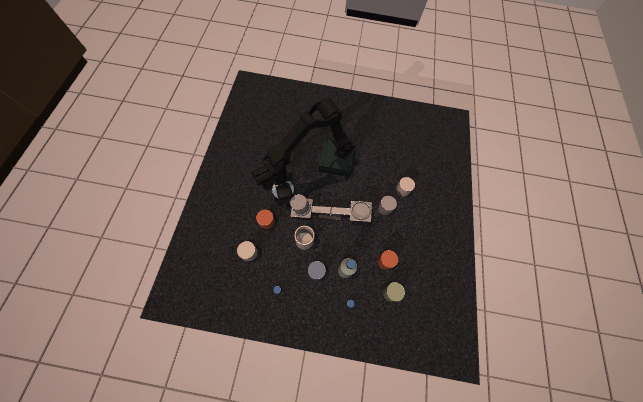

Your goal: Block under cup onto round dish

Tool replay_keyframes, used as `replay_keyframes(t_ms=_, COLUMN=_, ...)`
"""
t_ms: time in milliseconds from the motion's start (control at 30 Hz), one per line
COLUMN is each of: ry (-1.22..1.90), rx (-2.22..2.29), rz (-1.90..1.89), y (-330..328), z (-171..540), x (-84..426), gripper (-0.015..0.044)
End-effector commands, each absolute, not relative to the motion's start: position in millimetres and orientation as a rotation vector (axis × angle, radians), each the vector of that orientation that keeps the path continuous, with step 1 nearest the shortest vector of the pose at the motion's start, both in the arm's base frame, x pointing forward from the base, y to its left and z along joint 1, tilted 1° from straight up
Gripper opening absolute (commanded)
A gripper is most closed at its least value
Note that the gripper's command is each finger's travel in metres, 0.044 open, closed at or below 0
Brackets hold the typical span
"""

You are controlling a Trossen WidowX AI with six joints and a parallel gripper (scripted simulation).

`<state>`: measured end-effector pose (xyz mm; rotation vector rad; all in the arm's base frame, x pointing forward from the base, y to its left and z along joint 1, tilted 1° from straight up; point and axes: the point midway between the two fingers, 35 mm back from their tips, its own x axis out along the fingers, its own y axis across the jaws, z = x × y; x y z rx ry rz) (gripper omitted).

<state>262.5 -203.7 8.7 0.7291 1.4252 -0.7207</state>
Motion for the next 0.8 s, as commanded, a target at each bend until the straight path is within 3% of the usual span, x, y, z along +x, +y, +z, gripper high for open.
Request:
replay_keyframes(t_ms=0, ry=1.434, rx=0.725, rz=-0.718, y=-203, z=1, x=261, gripper=0.0)
replay_keyframes(t_ms=233, ry=1.434, rx=0.725, rz=-0.718, y=-203, z=-10, x=260, gripper=0.0)
replay_keyframes(t_ms=767, ry=1.426, rx=0.725, rz=-0.717, y=-204, z=-3, x=262, gripper=0.042)
